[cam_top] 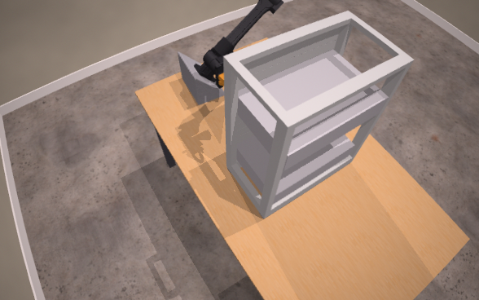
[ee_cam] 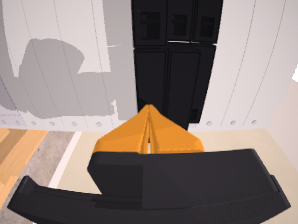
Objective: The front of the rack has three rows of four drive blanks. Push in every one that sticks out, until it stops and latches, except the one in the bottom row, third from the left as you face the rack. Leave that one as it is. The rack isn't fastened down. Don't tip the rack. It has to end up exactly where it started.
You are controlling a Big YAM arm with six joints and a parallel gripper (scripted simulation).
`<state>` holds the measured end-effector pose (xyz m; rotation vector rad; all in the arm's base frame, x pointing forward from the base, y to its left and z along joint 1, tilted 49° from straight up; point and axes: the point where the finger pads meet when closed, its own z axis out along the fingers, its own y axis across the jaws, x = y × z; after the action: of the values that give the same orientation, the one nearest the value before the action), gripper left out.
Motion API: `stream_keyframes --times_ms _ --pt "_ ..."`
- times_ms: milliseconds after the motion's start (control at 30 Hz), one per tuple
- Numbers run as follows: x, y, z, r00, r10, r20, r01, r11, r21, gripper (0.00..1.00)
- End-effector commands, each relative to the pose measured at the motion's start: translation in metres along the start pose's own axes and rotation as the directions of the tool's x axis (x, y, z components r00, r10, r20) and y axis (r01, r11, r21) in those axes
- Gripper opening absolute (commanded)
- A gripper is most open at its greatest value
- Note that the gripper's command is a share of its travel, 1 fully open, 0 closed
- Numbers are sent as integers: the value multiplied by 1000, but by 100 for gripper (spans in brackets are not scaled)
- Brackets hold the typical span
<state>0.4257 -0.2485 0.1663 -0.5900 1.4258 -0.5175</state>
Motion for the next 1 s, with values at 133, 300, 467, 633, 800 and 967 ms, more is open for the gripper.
stream_keyframes --times_ms 133,300,467,633,800,967 --pt "0 -17 -1 1000 -30 1 30 999 20 0" --pt "-2 -14 2 1000 -29 8 29 999 13 0" --pt "-2 -14 2 1000 -29 8 29 999 13 0" --pt "-2 -14 2 1000 -29 8 29 999 13 0" --pt "-6 -17 18 999 -40 26 40 999 8 0" --pt "-3 -14 26 999 -33 21 33 999 4 0"
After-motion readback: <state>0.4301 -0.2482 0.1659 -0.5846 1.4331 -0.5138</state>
